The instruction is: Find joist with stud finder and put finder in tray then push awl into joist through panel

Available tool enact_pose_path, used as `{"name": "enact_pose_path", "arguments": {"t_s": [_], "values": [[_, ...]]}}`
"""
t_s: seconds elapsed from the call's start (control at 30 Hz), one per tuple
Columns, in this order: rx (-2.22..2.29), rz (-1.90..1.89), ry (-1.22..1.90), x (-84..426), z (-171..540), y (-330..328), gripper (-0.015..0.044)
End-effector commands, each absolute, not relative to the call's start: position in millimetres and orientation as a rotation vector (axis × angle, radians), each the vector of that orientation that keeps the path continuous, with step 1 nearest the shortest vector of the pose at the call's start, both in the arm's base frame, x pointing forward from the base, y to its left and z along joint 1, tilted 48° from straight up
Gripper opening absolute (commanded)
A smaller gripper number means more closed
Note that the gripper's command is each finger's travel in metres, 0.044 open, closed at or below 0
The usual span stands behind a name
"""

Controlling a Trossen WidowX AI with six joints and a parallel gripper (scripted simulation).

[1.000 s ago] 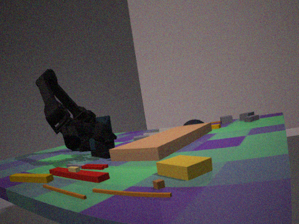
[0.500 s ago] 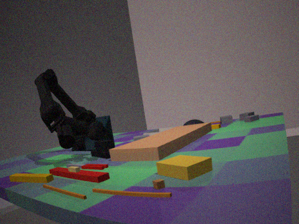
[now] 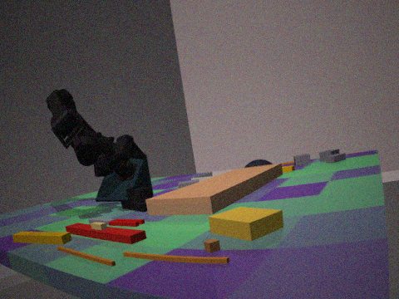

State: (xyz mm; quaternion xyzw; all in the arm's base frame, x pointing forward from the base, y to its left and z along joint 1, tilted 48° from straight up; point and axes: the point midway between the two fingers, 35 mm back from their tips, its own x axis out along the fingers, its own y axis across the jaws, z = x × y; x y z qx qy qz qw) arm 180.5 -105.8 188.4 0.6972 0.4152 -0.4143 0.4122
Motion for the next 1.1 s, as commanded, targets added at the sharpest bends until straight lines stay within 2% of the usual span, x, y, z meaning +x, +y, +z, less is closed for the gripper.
{"name": "enact_pose_path", "arguments": {"t_s": [0.0, 0.23, 0.43, 0.7, 1.07], "values": [[1.663, -1.041, 1.069, 178.7, 181.3, -106.6, 0.044], [0.887, -1.007, 1.185, 167.2, 143.1, -121.4, 0.044], [0.377, -0.885, 1.136, 191.3, 143.5, -123.4, 0.044], [-0.373, -0.881, 1.11, 185.6, 143.1, -128.6, 0.044], [-0.44, -0.884, 1.104, 185.0, 144.2, -128.3, 0.044]]}}
